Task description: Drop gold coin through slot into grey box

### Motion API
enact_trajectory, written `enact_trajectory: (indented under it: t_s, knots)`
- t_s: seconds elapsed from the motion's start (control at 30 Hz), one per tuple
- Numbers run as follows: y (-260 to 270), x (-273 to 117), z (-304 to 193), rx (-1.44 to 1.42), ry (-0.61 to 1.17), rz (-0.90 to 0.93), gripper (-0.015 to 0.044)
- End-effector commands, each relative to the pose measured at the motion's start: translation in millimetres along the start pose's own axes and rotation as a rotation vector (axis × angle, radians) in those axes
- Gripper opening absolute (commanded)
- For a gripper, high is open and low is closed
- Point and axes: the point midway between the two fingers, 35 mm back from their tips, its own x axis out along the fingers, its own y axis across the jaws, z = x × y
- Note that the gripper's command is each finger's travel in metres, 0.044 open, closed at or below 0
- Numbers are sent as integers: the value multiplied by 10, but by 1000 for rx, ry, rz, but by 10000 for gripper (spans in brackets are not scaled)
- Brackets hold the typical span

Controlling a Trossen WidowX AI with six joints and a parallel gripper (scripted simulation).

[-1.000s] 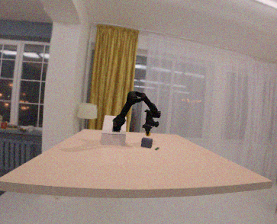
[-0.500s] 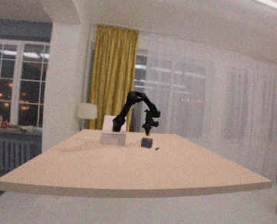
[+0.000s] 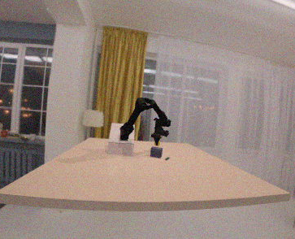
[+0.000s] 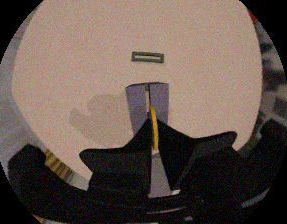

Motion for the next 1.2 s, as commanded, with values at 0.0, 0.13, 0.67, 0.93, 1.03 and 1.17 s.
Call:
enact_trajectory:
  t_s: [0.0, 0.13, 0.67, 0.93, 1.03, 1.17]
  knots:
    - [0, 23, 3, -7, -4, -2, 0]
    - [2, 50, 5, -6, -4, -2, 0]
    - [1, 91, 5, 1, 0, 0, 161]
    - [1, 91, 5, 1, 0, 0, 161]
    - [3, 27, 6, 1, 0, 0, 239]
    - [2, -86, 3, 0, 0, 0, 344]
